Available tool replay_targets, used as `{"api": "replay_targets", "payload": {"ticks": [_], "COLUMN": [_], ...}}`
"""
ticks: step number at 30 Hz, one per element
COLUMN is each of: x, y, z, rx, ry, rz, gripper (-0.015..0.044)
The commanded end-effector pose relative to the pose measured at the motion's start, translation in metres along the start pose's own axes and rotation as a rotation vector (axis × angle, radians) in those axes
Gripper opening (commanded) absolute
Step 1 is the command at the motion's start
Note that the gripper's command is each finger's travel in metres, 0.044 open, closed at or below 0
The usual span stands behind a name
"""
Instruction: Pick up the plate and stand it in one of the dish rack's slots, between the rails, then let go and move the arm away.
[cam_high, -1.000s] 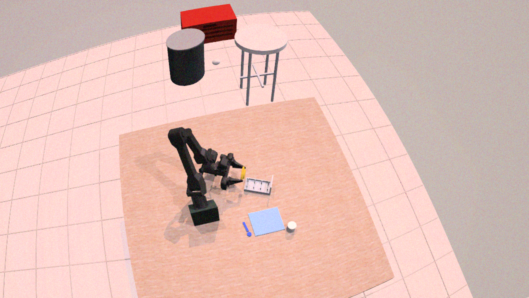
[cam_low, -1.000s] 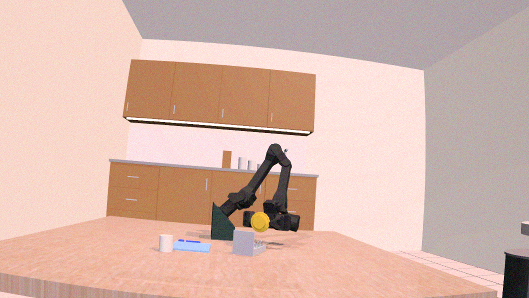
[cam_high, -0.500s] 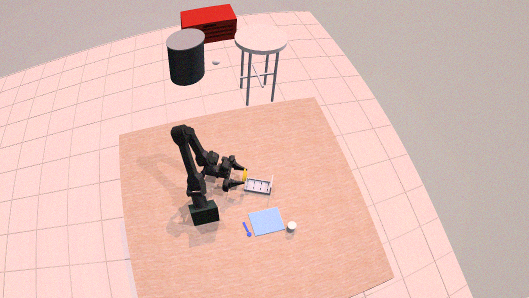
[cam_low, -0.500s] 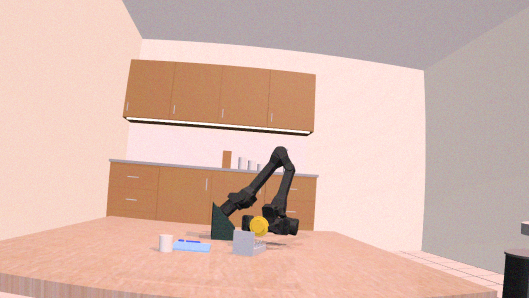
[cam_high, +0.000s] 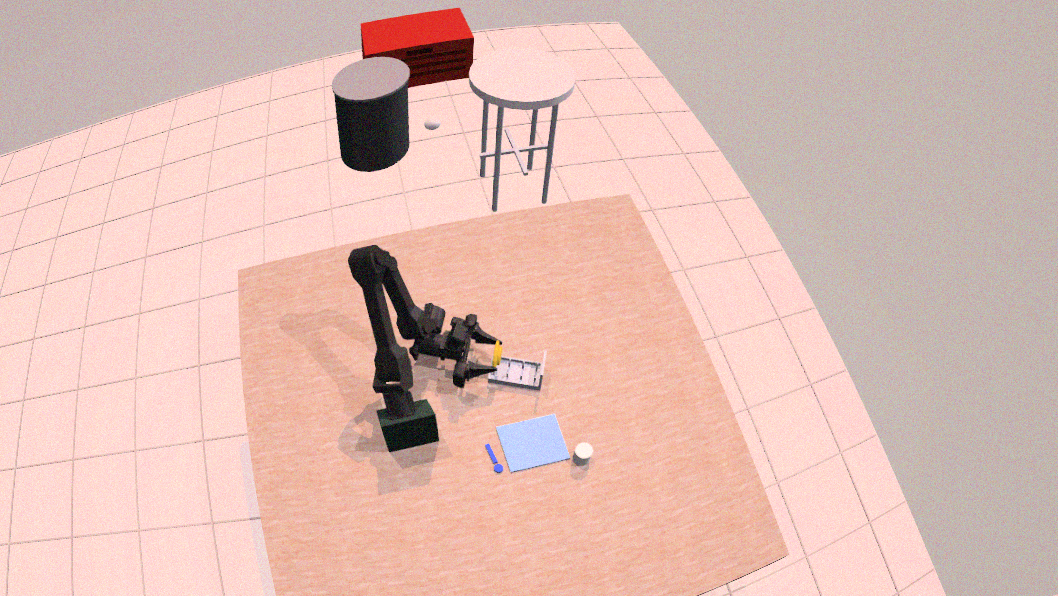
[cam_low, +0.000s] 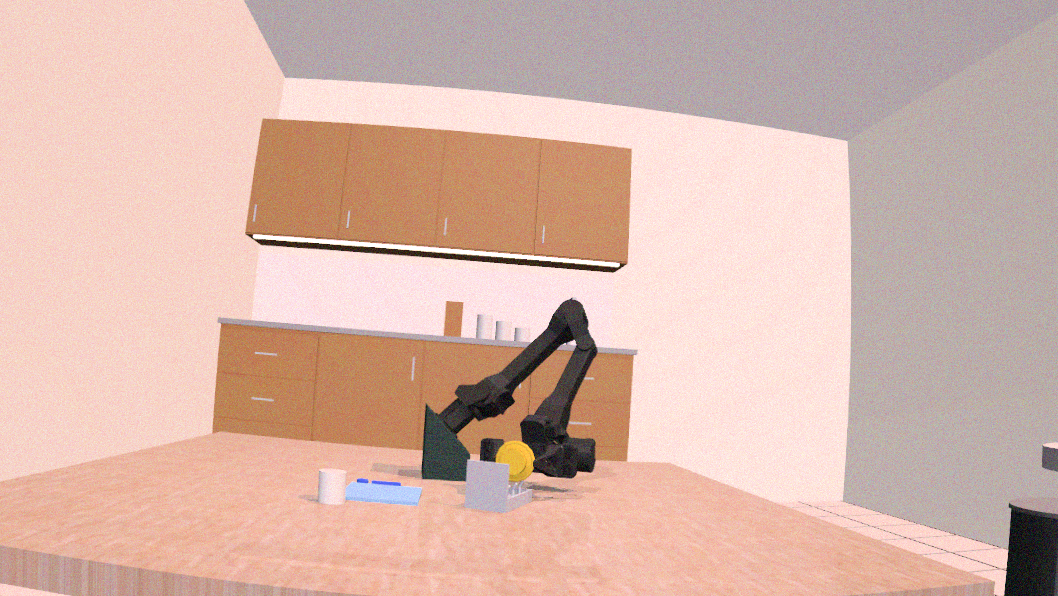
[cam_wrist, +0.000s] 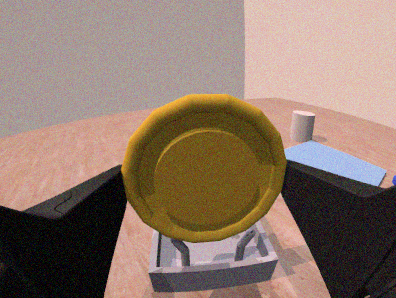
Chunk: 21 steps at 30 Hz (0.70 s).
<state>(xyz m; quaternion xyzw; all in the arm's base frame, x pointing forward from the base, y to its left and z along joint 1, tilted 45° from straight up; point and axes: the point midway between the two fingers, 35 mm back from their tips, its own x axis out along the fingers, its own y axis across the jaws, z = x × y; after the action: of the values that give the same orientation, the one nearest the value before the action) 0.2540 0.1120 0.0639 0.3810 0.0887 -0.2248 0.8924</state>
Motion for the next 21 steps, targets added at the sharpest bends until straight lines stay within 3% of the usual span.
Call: {"api": "replay_targets", "payload": {"ticks": [1, 21], "x": [0.006, 0.017], "y": [-0.003, -0.007], "z": [0.0, -0.015], "rx": [-0.008, -0.006], "ry": [0.0, 0.008], "rz": [-0.004, -0.003], "gripper": [0.0, 0.0]}}
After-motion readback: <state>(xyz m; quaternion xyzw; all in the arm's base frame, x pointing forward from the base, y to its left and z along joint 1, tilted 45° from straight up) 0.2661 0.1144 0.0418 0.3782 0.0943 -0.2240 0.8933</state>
